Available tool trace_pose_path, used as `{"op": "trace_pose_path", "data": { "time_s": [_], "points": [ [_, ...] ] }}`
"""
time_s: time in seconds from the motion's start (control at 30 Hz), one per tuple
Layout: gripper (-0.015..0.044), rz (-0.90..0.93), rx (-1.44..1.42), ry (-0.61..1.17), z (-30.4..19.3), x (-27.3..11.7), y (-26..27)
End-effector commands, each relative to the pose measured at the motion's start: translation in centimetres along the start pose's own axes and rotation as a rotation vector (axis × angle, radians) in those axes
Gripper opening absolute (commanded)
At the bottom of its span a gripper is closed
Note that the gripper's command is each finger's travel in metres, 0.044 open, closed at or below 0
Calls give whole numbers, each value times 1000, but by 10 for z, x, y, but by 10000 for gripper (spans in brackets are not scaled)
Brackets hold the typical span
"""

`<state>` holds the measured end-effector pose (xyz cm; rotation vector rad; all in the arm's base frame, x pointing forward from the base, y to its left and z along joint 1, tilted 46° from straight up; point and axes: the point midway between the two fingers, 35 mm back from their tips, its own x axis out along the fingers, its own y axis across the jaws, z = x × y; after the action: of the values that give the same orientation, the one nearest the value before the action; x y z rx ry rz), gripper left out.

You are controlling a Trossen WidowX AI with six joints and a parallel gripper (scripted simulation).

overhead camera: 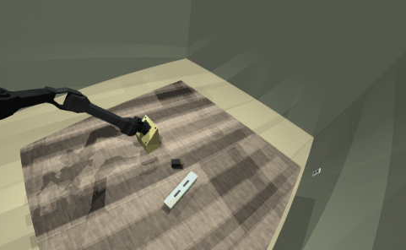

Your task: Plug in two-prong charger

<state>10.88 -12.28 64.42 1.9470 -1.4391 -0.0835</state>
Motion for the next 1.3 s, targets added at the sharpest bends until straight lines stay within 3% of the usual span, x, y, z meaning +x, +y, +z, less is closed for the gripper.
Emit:
{"op": "trace_pose_path", "data": {
  "time_s": [0.0,0.23,0.6,1.27],
  "points": [
    [440,-61,-180,43,-12,2,-40],
    [440,-128,-424,134,-26,3,-89],
    [440,-307,-907,260,-32,-11,-215],
    [440,-592,-1762,624,21,-87,-415]
  ]
}}
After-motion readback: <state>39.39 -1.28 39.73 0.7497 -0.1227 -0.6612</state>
